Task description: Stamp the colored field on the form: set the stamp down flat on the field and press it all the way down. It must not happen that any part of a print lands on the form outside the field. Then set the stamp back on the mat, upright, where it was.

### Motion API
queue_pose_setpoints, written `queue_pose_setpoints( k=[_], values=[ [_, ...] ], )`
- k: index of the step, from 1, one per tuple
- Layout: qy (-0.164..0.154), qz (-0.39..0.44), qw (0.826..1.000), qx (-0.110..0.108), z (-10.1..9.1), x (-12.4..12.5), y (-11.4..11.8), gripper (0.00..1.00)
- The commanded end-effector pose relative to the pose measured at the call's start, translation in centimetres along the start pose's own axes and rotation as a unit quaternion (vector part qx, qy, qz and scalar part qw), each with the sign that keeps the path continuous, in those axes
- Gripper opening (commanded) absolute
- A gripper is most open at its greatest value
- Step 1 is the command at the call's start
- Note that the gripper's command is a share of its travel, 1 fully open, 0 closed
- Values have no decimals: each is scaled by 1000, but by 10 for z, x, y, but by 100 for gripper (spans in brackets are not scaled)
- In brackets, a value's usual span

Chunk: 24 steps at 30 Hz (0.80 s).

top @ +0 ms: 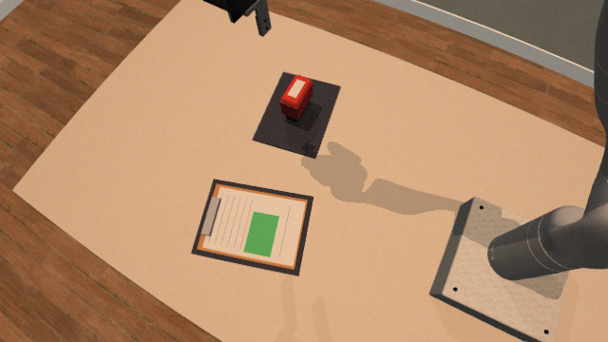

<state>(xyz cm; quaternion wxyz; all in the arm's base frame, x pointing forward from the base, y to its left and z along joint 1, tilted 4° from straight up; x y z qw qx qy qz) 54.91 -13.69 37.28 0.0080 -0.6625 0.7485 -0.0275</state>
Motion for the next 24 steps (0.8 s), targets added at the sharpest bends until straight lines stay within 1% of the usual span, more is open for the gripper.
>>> queue_pose_setpoints(
  k=[1,19,22,24],
  values=[
    [0,0,1000,1,-1,0,0,100],
    [0,0,1000,1,-1,0,0,100],
    [1,-2,1000,2,5,3,-1,100],
    [1,-5,1000,2,15,8,-3,100]
  ],
)
Point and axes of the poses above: the point where the finger pads meet when closed, its own z axis out along the fingers, its own y axis across the jaws, x = y × z, the point moved 4 cm from there along -z, back along the fingers, and after that the axes turned 8 degrees about -z, right-handed, at the moved point
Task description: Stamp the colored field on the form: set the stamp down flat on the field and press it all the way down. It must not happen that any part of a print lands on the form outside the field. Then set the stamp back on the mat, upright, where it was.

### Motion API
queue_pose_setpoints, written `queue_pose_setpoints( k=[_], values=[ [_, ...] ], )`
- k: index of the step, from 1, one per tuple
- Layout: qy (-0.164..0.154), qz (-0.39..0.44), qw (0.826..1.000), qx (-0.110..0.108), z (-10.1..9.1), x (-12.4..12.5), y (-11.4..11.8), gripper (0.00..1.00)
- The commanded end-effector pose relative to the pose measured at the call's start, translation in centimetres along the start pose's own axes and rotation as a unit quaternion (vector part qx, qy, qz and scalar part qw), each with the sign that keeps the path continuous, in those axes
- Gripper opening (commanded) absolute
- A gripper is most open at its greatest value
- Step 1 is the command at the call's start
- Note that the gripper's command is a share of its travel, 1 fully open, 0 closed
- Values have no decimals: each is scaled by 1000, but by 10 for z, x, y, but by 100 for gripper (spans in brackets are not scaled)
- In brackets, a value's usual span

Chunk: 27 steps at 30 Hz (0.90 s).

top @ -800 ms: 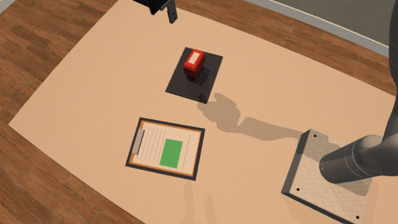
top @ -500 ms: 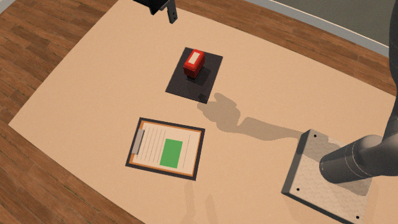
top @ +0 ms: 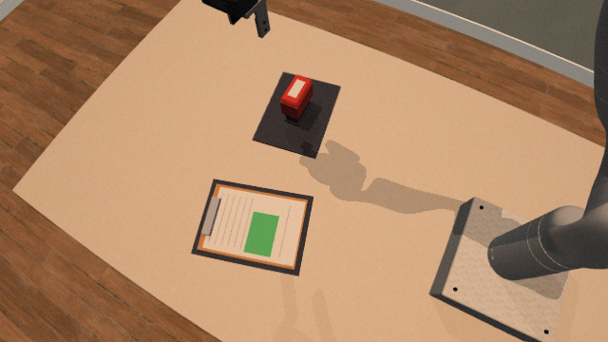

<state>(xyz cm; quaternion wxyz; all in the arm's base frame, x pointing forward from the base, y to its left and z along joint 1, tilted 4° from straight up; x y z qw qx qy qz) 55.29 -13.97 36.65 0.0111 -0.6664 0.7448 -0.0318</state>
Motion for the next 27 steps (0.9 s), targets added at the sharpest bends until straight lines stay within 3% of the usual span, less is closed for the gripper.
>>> queue_pose_setpoints(
  k=[1,8,10,15,18,22,27],
  values=[
    [1,-1,1000,-3,15,9,0,100],
    [3,-24,1000,0,89,42,1,100],
    [3,-24,1000,0,89,42,1,100],
    [0,-44,999,2,146,65,12,100],
    [-2,-53,999,4,172,74,20,100],
    [-4,-60,998,5,189,80,27,100],
    [-5,-61,998,6,192,81,28,100]
  ],
)
Point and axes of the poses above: the point where the finger pads meet when closed, its own z axis out along the fingers, its own y axis across the jaws, x = y × z, the point moved 4 cm from there along -z, back along the fingers, and after that the axes turned 8 degrees about -z, right-handed, at the moved point
